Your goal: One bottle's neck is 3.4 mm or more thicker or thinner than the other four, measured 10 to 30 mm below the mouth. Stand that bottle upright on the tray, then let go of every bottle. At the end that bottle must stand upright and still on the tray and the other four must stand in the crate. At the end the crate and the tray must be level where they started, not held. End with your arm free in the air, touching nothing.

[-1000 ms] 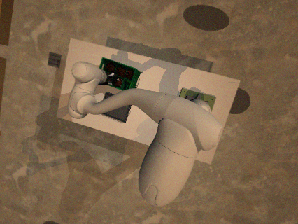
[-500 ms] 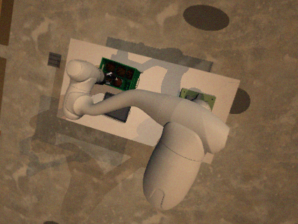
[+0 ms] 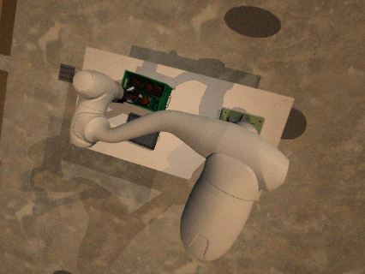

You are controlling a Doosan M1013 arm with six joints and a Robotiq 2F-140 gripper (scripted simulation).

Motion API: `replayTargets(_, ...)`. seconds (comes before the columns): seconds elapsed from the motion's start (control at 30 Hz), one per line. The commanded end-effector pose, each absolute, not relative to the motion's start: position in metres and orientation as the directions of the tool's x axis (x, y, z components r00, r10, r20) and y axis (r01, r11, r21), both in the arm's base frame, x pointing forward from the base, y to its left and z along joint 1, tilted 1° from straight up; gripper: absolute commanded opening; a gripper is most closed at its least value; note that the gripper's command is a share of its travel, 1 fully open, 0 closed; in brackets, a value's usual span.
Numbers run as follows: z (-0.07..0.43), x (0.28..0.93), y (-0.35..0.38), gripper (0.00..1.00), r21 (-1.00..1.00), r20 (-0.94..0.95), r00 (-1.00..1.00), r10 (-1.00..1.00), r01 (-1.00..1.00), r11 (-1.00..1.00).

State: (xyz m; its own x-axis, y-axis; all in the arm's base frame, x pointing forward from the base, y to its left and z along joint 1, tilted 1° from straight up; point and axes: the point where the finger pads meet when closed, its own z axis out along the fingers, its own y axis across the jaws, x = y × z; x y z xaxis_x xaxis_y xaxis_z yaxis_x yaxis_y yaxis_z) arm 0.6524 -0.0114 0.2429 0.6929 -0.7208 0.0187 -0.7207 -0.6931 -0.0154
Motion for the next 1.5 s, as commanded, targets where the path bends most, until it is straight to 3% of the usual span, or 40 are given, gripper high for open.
replayTargets(0.0,0.2477,0.6522,-0.0114,0.38,-0.016,0.019,0.693,-0.721,-0.721,-0.693)
replayTargets(0.2,0.2494,0.6522,-0.0113,0.38,-0.016,0.019,0.693,-0.721,-0.721,-0.693)
replayTargets(0.23,0.2494,0.6522,-0.0113,0.0,-0.016,0.019,0.693,-0.721,-0.721,-0.693)
replayTargets(1.47,0.2499,0.6592,-0.018,0.0,-0.016,0.019,0.693,-0.721,-0.721,-0.693)
